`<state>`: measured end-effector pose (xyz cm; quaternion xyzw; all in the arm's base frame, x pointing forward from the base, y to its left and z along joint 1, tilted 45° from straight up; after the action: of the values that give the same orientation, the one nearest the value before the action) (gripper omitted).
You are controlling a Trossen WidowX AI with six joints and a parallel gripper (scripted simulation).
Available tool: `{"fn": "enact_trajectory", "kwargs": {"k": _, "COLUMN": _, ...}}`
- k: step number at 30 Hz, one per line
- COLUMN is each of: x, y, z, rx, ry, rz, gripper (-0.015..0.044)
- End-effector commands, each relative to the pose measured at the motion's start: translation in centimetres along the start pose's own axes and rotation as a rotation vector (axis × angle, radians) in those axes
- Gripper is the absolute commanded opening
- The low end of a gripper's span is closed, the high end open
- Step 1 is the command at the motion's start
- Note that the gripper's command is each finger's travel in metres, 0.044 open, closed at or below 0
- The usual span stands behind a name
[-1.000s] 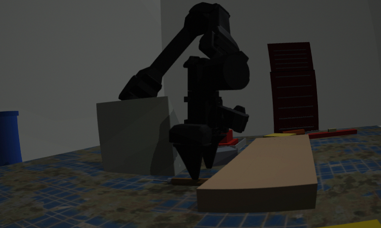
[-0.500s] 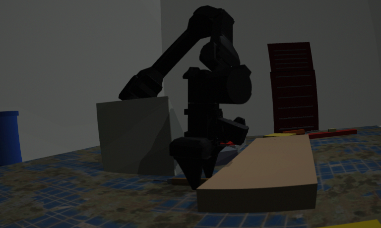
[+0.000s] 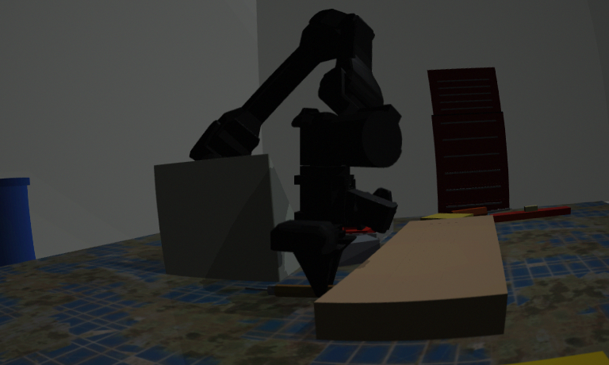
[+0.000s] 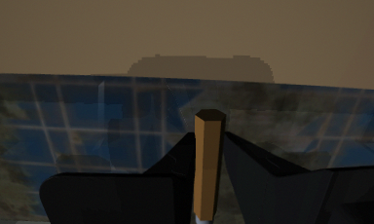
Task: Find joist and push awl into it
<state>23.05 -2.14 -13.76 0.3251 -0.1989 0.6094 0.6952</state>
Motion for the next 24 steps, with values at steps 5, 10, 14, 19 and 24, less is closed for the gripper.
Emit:
{"fn": "enact_trajectory", "kwargs": {"k": 5, "x": 0.0, "y": -0.1, "z": 0.3, "rx": -0.004, "ry": -0.004, "rz": -0.005, "gripper": 0.0000}}
{"fn": "enact_trajectory", "kwargs": {"k": 10, "x": -0.2, "y": -0.4, "z": 3.1, "rx": -0.007, "ry": 0.001, "rz": -0.006, "gripper": 0.0000}}
{"fn": "enact_trajectory", "kwargs": {"k": 14, "x": -0.4, "y": -0.3, "z": 6.3, "rx": -0.007, "ry": 0.004, "rz": -0.007, "gripper": 0.0000}}
{"fn": "enact_trajectory", "kwargs": {"k": 19, "x": -0.4, "y": 0.3, "z": 10.3, "rx": -0.006, "ry": 0.004, "rz": -0.007, "gripper": 0.0000}}
{"fn": "enact_trajectory", "kwargs": {"k": 24, "x": -0.4, "y": 0.9, "z": 12.4, "rx": -0.004, "ry": 0.002, "rz": -0.006, "gripper": 0.0000}}
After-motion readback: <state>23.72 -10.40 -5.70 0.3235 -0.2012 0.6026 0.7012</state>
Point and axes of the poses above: the point midway between the two fingers, 35 mm back from their tips, its own z axis back along the fingers, its own x axis across the jaws, y = z × x, the point moved 2 cm from there along z, back along the fingers, and after that the axes turned 12 degrees about -z, right-handed, at the moved point
